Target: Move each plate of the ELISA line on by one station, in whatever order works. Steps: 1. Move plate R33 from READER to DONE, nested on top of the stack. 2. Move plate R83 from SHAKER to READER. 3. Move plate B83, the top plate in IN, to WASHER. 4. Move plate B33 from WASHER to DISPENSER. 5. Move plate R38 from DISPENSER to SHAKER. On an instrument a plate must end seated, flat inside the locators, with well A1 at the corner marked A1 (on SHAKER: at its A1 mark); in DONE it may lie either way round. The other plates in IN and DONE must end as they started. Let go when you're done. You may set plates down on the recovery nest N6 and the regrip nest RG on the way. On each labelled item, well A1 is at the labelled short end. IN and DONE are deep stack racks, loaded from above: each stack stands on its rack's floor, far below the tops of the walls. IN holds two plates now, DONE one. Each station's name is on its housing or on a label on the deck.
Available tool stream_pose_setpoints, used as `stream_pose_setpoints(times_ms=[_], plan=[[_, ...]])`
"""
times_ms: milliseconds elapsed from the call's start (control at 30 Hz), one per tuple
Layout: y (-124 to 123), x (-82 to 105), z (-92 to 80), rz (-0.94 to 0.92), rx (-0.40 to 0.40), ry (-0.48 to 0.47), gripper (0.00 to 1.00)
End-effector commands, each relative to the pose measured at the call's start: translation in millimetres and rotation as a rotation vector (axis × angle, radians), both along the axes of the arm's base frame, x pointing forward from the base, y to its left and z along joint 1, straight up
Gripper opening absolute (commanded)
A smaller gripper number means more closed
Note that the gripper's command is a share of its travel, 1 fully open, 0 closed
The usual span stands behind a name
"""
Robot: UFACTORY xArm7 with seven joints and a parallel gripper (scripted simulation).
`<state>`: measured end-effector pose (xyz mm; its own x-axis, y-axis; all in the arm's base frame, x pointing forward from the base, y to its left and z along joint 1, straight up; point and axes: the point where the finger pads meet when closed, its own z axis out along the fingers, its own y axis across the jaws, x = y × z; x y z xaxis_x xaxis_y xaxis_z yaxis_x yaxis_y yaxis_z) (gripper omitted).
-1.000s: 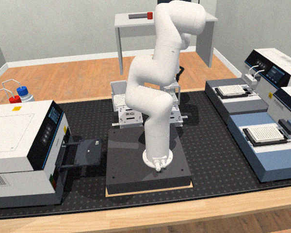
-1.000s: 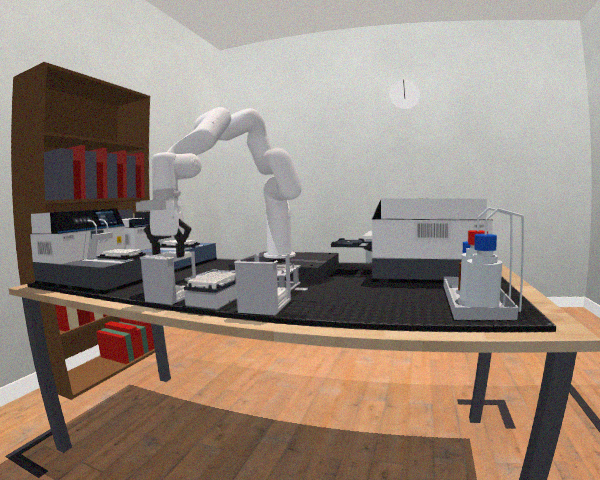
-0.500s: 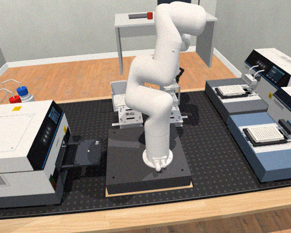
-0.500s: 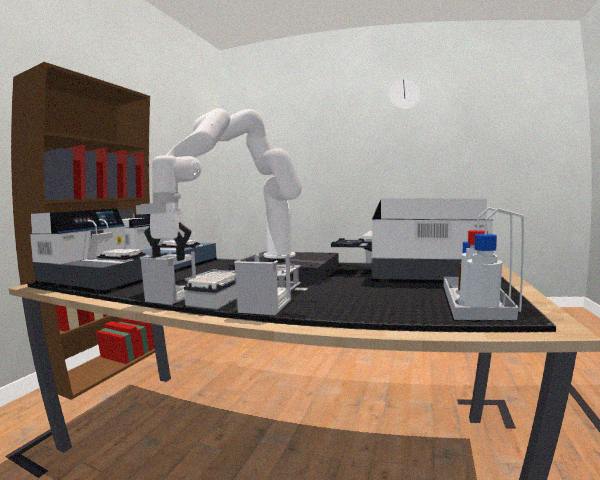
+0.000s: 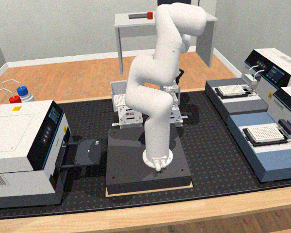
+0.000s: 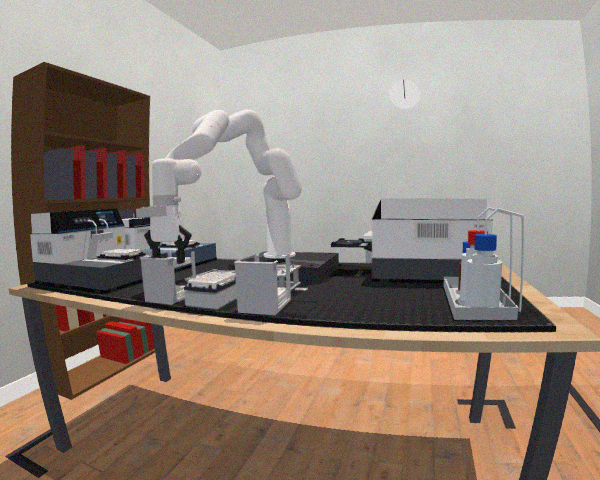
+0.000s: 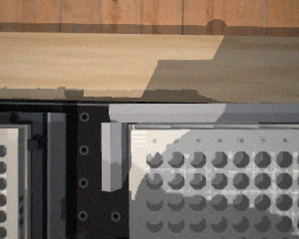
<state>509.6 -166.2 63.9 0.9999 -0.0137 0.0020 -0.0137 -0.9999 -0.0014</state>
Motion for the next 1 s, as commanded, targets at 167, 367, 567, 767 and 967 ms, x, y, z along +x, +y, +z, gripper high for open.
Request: stream_pose_setpoints(times_ms=[167, 367, 567, 767, 967], plan=[[-0.4, 1.5, -3.0, 0.0, -0.002, -0.004, 0.0], [-0.4, 1.5, -7.0, 0.0, -0.002, -0.004, 0.0], [-0.4, 1.5, -11.0, 0.0, -0.002, -0.004, 0.0], [-0.4, 1.6, -13.7, 0.0, -0.002, -0.004, 0.0], [-0.4, 1.6, -17.6, 0.0, -0.002, -0.004, 0.0]])
